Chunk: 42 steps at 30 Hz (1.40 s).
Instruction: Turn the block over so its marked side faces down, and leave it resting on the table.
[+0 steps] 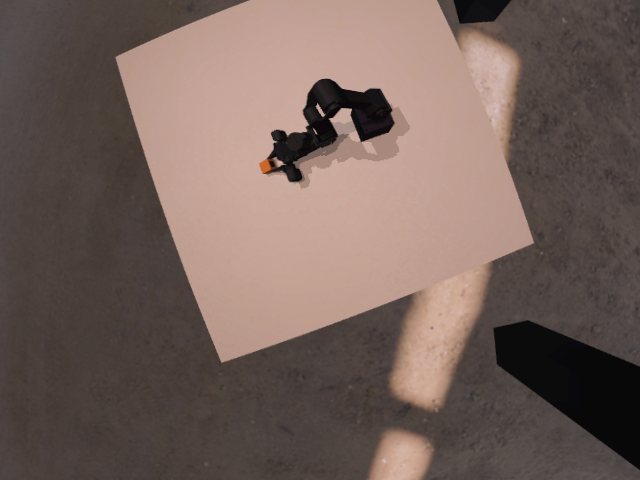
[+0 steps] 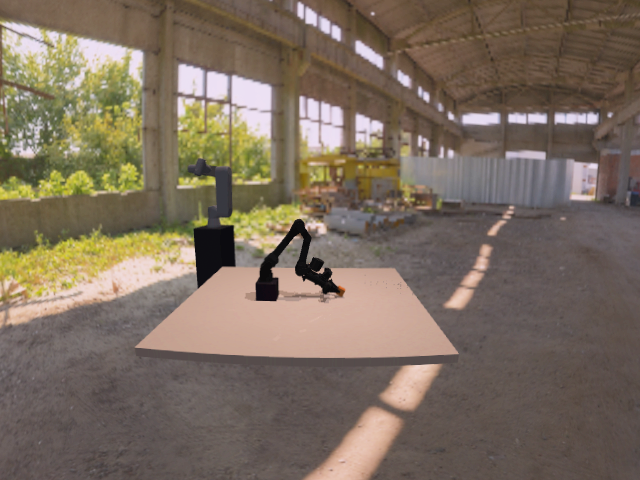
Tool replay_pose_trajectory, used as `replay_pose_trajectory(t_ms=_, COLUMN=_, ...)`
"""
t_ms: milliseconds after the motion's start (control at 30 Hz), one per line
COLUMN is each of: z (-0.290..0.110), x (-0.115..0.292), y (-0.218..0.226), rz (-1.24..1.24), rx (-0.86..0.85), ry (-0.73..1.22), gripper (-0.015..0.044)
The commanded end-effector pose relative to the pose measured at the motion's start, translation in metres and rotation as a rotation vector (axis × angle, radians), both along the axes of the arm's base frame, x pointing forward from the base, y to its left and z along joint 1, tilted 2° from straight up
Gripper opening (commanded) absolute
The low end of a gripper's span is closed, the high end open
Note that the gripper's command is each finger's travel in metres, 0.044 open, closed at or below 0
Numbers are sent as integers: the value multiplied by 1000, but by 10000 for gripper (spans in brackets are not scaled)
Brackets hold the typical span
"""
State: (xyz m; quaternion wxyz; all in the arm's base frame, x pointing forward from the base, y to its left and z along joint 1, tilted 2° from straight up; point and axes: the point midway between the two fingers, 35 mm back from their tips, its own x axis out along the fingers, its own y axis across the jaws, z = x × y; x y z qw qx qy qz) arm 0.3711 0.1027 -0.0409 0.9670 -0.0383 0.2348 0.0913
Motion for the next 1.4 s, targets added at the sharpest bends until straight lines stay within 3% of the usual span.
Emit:
replay_pose_trajectory(t_ms=0, z=1, x=0, y=0, rz=0, rx=-3, ry=-8, gripper=0)
replay_pose_trajectory(t_ms=200, z=1, x=0, y=0, rz=0, rx=-3, ry=-8, gripper=0)
replay_pose_trajectory(t_ms=767, z=1, x=0, y=0, rz=0, rx=-3, ry=-8, gripper=440)
replay_pose_trajectory(t_ms=1367, z=1, x=0, y=0, rz=0, rx=-3, ry=-8, gripper=440)
